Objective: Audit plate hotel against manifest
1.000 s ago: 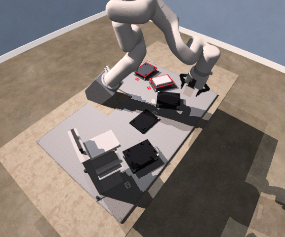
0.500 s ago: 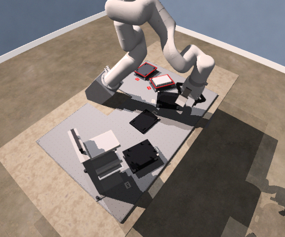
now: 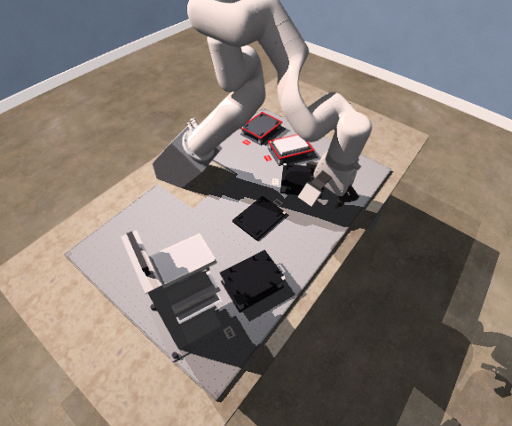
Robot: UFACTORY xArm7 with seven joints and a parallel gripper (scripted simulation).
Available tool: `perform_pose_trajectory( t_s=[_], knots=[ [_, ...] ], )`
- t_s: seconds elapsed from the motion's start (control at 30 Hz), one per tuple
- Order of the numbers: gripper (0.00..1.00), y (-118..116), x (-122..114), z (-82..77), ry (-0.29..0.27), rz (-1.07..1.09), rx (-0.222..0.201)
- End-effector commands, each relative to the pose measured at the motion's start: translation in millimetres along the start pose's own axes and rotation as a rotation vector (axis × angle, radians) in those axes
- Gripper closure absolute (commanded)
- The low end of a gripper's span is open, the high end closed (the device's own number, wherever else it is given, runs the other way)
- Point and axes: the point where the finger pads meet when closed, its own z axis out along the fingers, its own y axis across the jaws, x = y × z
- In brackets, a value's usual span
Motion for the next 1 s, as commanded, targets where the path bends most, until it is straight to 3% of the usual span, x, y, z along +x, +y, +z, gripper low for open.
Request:
perform_pose_trajectory(
  t_s=[0.0, 0.27, 0.37, 0.43, 0.7, 0.83, 0.97],
  knots=[
    [0.00, -1.8, 17.1, -1.4, 0.013, 0.079, 0.038],
    [0.00, -2.9, 56.4, -1.5, 0.013, 0.079, 0.038],
    [0.00, -1.0, 71.4, -2.6, 0.034, 0.168, 0.078],
    [0.00, -1.0, 71.4, -2.6, 0.034, 0.168, 0.078],
    [0.00, 3.6, 108.1, -5.1, 0.038, 0.181, 0.084],
    [0.00, 8.8, 127.3, -7.5, 0.069, 0.284, 0.133],
    [0.00, 12.8, 141.7, -9.2, 0.069, 0.284, 0.133]
  ],
)
